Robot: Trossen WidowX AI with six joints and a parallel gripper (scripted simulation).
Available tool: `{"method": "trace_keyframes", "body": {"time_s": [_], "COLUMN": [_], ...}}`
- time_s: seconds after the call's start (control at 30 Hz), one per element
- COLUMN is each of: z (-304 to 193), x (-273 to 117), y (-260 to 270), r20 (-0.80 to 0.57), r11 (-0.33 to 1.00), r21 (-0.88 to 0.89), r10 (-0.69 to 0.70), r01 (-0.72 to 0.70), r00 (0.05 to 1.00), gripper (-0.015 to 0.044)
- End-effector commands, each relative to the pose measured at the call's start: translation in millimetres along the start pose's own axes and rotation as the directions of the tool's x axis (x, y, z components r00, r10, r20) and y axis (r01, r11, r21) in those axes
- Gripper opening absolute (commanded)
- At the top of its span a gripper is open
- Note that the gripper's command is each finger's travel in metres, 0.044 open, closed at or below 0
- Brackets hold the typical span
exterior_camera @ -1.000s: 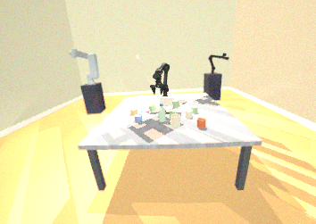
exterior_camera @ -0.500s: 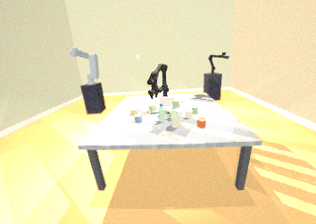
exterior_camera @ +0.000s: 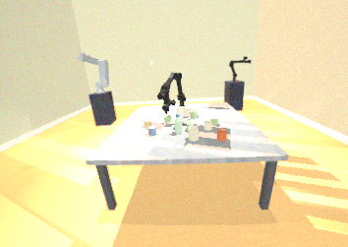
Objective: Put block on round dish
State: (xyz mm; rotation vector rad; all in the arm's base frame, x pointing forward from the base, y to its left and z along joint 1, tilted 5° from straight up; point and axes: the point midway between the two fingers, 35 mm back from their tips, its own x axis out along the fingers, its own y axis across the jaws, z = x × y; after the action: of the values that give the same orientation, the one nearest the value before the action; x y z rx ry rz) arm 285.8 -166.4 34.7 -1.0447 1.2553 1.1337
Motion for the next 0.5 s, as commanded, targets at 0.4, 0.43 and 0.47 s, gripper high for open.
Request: {"method": "trace_keyframes", "body": {"time_s": [0.4,0.43,0.47], "z": [-1.1,-1.2,-1.2], "x": [22.7,24.3,26.0], "y": [-2.9,-3.0,-3.1], "r20": [0.002,0.002,0.002], "r11": [1.000,1.000,1.000], "r21": [-0.010,-0.010,-0.010], "r10": [-0.004,-0.004,-0.004], "r01": [0.004,0.004,0.004], "r00": [1.000,1.000,1.000], "gripper": [0.0440,0.0440,0.0440]}}
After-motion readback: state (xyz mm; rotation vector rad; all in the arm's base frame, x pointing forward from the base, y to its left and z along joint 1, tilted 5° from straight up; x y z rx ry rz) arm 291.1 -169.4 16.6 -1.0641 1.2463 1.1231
